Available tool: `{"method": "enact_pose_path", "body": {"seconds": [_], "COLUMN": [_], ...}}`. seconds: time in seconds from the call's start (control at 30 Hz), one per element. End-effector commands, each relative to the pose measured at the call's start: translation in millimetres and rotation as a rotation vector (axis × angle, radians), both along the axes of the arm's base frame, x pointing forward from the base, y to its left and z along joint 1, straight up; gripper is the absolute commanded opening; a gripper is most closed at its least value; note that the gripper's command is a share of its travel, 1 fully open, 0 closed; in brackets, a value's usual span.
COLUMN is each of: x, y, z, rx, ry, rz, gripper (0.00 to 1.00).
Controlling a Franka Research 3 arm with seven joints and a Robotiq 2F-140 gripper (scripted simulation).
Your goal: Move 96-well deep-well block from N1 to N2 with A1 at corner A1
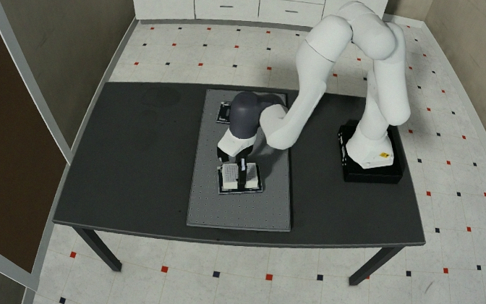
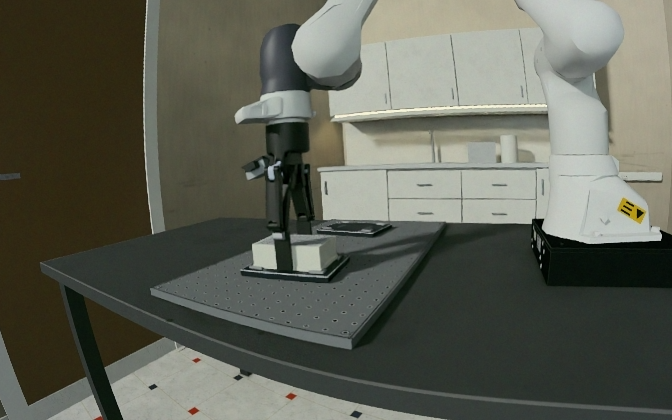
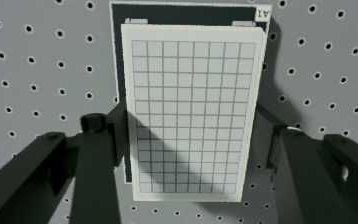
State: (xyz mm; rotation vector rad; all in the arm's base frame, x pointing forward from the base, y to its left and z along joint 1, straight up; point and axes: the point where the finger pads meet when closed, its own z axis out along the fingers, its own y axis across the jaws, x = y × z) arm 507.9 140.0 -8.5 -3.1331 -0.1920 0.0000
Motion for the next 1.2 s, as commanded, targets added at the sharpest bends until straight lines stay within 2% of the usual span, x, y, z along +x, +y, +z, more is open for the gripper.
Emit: {"method": "enact_pose_path", "body": {"seconds": [0.0,1.17], "x": [0.7,0.6], "y": [0.2,0.0], "z": [6.0,57.7], "rx": [0.001,0.001], "ry": [-0.001,-0.001], "rz": [-0.005,-0.005], "gripper": [0.60,0.60]}}
